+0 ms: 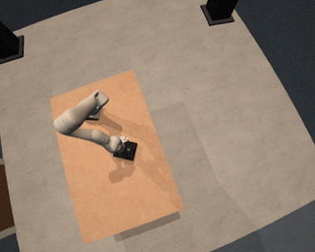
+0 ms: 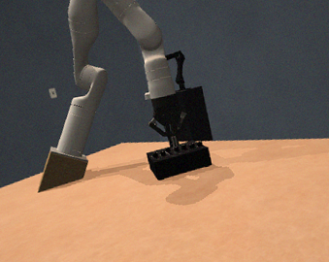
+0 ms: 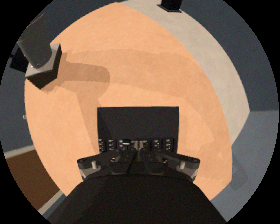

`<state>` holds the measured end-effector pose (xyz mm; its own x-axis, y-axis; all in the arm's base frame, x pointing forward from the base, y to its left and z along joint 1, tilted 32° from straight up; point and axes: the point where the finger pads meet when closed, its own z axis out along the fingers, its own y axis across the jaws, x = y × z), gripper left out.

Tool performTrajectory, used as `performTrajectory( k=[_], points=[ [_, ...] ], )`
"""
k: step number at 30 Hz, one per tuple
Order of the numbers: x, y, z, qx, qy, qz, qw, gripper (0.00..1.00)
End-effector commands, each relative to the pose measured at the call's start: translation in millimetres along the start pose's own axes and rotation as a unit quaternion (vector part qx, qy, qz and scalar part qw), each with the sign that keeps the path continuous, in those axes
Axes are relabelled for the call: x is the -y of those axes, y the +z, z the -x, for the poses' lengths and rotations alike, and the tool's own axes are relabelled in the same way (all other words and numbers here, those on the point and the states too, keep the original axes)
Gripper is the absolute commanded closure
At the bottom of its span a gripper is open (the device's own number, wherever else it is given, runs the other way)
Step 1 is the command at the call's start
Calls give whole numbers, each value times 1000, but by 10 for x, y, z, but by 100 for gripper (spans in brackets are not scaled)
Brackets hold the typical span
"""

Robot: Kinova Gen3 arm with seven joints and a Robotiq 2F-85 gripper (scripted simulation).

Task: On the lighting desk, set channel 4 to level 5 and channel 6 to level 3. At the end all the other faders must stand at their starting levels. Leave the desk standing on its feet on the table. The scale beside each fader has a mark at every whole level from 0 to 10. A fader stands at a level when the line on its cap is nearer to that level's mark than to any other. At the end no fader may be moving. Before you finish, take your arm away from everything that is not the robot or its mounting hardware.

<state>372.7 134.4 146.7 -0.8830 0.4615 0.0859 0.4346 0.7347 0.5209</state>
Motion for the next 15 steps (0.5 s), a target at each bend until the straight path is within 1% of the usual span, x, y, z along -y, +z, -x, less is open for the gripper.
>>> performTrajectory(
  k=[1,15],
  points=[
    [-3,-4,9,1,0,0,1000,100],
    [-3,-4,-45,1,0,0,1000,100]
  ],
)
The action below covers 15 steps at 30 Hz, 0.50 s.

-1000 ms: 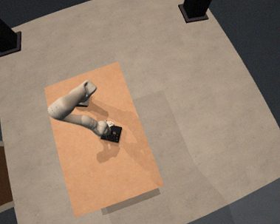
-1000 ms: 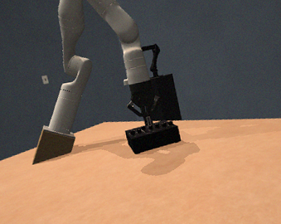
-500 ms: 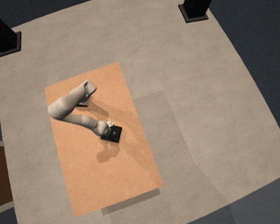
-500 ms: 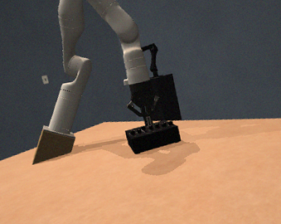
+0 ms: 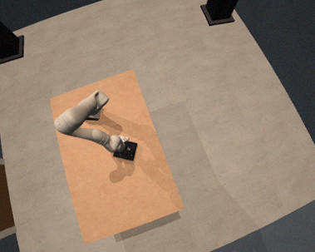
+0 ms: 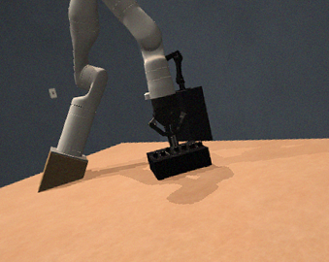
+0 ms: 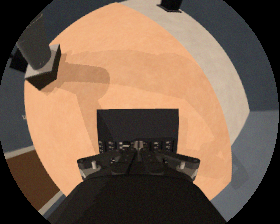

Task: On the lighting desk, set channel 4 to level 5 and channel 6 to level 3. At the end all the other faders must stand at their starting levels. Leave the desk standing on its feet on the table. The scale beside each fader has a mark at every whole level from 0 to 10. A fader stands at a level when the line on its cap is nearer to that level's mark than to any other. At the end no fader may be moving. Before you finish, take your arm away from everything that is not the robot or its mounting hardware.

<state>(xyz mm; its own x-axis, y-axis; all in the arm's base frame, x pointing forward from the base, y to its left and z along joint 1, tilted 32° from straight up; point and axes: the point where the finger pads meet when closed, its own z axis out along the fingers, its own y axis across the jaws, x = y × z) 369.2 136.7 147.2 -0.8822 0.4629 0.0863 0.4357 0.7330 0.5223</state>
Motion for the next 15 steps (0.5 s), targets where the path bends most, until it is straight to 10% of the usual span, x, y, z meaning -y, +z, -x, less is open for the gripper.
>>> performTrajectory(
  k=[1,15],
  points=[
    [1,-4,-6,1,-1,0,1000,100],
    [1,-109,-8,1,-1,0,1000,100]
  ],
)
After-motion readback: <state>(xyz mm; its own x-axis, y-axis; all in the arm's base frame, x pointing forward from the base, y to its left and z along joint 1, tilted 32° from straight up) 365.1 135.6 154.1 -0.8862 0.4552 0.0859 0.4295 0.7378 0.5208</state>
